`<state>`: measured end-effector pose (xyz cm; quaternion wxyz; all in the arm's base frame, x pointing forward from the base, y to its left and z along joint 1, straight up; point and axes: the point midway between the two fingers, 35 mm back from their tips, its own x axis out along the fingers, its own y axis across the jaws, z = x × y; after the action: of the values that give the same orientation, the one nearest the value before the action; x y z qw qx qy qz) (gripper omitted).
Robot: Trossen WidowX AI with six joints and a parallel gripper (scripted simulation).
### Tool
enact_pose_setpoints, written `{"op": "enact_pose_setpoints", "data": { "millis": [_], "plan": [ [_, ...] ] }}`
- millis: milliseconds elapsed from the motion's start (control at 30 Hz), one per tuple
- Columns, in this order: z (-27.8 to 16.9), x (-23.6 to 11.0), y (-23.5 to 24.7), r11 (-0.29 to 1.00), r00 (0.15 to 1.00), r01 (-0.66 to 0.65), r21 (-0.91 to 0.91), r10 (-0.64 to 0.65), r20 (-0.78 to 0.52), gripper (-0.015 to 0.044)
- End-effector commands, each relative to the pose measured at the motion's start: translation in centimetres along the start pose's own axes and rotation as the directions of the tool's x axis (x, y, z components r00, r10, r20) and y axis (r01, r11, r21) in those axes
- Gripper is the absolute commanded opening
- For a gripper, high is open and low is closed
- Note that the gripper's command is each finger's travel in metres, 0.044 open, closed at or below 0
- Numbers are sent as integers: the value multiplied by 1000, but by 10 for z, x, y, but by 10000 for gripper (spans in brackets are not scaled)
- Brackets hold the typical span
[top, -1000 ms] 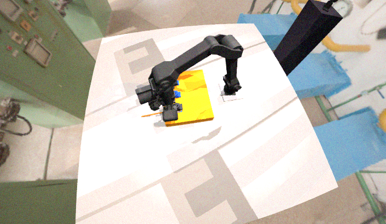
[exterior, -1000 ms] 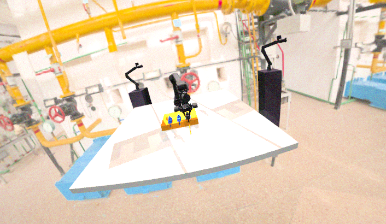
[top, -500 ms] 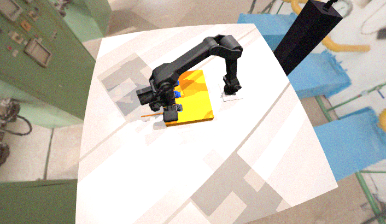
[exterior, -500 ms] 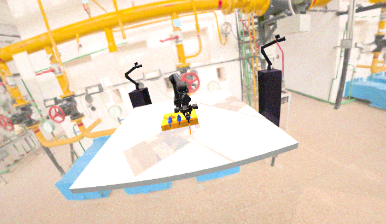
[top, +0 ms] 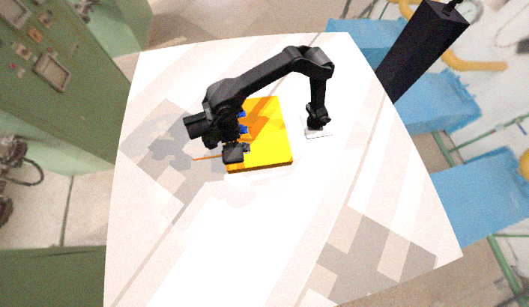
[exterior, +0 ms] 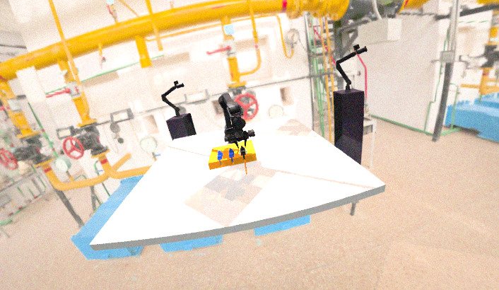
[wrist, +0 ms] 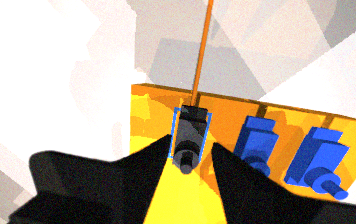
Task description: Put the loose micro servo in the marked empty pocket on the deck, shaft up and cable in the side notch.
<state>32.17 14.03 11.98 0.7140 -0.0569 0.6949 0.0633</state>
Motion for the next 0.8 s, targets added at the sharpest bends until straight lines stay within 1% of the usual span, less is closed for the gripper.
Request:
{"op": "enact_pose_setpoints", "data": {
  "millis": [0, 67, 100, 200, 367, 400, 500, 700, 767],
  "plan": [
    [0, -7, 0, 1000, 1000, -2, -1, 2, 6, 187],
    [0, -7, 0, 1000, 1000, -2, -1, 2, 6, 187],
    [-2, -5, 0, 1000, 1000, -1, 0, 1, 2, 214],
    [-18, -18, 2, 1000, 1000, -1, 0, 1, 2, 293],
    [-69, -51, 4, 1000, 1000, -3, -3, 3, 0, 424],
    [-80, -57, 3, 1000, 1000, -3, -3, 3, -1, 440],
    [-107, -69, 1, 1000, 1000, -2, -1, 2, -2, 440],
    [-109, -70, 0, 1000, 1000, -2, -1, 2, -2, 440],
    [-108, -75, 1, 1000, 1000, -4, -1, 4, 3, 440]
  ]
}}
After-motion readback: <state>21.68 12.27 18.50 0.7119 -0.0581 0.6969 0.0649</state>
